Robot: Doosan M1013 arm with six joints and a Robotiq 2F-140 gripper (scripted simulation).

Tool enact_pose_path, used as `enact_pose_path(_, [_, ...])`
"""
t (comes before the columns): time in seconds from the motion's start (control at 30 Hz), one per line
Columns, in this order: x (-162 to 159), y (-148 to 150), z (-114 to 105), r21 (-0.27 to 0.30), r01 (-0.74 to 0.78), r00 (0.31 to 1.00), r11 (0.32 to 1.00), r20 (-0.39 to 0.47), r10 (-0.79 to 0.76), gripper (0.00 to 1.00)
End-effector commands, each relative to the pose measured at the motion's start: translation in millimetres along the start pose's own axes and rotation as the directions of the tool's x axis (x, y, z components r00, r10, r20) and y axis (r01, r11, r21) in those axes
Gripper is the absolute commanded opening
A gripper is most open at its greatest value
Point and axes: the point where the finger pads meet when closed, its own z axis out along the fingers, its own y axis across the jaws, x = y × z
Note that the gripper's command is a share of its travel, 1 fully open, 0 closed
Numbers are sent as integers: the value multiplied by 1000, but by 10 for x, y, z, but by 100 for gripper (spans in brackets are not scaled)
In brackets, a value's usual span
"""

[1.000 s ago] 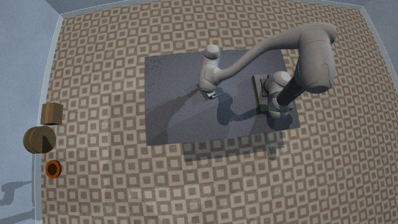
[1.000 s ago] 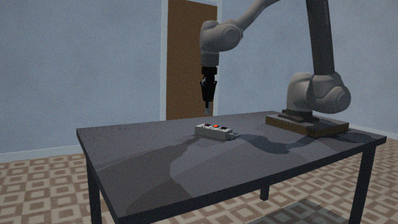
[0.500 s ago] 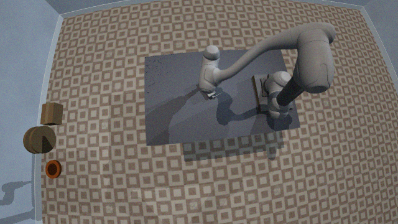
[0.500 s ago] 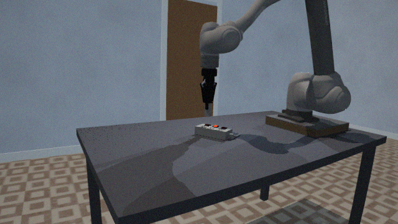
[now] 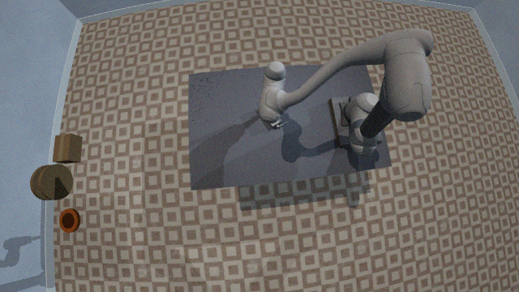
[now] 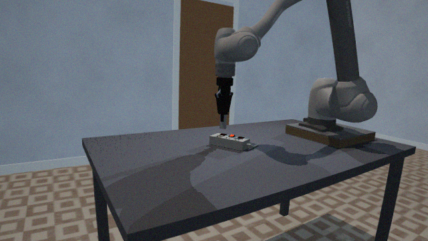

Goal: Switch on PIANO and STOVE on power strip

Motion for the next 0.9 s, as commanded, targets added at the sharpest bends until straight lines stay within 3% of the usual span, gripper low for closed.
enact_pose_path(0.0, [0, 3, 51, 0, 0, 1000, 1000, 0, 0, 0])
enact_pose_path(0.87, [-1, 10, 186, 0, 0, 1000, 1000, 0, 0, 0])
